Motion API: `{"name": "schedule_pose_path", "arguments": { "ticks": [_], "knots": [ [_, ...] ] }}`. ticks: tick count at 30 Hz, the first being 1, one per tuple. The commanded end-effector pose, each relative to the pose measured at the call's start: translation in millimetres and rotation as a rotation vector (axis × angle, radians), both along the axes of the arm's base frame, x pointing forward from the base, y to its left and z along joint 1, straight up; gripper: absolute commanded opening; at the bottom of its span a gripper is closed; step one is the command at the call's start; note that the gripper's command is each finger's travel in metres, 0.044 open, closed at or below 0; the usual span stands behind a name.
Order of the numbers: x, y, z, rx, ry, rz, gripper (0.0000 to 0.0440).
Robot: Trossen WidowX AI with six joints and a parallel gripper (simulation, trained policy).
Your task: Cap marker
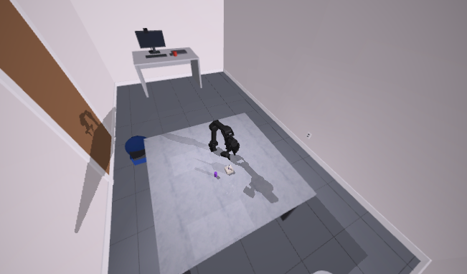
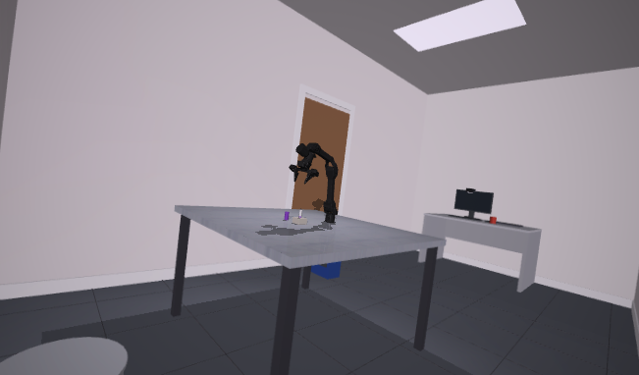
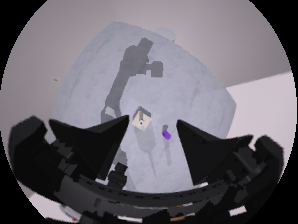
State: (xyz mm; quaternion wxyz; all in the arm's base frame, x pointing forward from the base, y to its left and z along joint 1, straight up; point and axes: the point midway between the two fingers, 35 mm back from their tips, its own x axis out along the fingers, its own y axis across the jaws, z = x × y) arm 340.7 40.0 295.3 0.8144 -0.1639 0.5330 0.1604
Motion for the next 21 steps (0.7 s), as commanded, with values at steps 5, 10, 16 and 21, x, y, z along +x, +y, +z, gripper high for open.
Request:
{"name": "schedule_pose_path", "arguments": {
  "ticks": [5,10,16,21],
  "knots": [
    [2.1,-19.0,-11.8,0.003,0.055,-0.070,0.0327],
    [3.3,-31.6,-19.3,0.001,0.089,-0.111,0.0326],
    [4.5,-46.3,-28.5,-0.001,0.128,-0.159,0.0325],
    [5.2,-58.3,-36.2,-0.003,0.160,-0.198,0.0325]
  ]
}}
